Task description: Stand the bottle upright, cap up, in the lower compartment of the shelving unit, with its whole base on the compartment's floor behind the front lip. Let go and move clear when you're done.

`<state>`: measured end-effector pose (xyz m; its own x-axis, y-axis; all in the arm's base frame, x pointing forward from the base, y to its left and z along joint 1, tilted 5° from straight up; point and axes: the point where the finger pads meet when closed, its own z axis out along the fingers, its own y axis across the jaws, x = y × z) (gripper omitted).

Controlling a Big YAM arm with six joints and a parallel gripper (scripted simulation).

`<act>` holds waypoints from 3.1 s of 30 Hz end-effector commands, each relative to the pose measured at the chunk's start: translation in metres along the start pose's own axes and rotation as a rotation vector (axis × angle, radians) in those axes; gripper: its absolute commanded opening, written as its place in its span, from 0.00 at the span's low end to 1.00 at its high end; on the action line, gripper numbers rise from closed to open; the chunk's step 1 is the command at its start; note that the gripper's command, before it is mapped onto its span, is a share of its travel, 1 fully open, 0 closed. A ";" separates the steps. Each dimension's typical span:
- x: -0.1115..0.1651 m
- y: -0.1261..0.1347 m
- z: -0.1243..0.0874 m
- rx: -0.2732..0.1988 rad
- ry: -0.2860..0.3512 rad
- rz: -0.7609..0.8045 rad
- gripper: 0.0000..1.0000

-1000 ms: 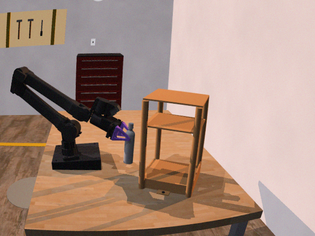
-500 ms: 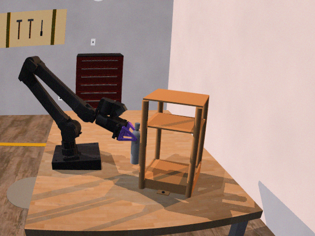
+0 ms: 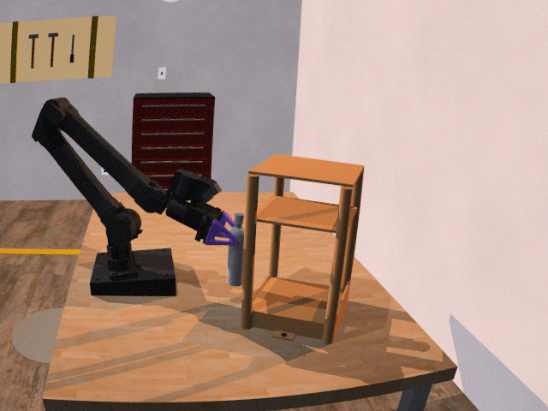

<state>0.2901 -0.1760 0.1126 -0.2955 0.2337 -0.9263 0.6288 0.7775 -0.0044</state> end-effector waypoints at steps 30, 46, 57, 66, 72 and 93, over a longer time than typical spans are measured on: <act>-0.061 0.004 0.019 0.002 -0.102 0.022 0.28; -0.054 0.003 0.018 0.002 -0.098 0.021 0.28; -0.053 0.003 0.018 0.002 -0.096 0.020 0.28; -0.041 0.001 0.015 0.004 -0.079 0.017 0.28; -0.030 0.000 0.012 0.005 -0.063 0.013 0.28; -0.051 0.002 0.016 0.003 -0.099 0.022 0.28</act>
<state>0.2988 -0.1810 0.1175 -0.2877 0.2318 -0.9292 0.6297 0.7768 -0.0012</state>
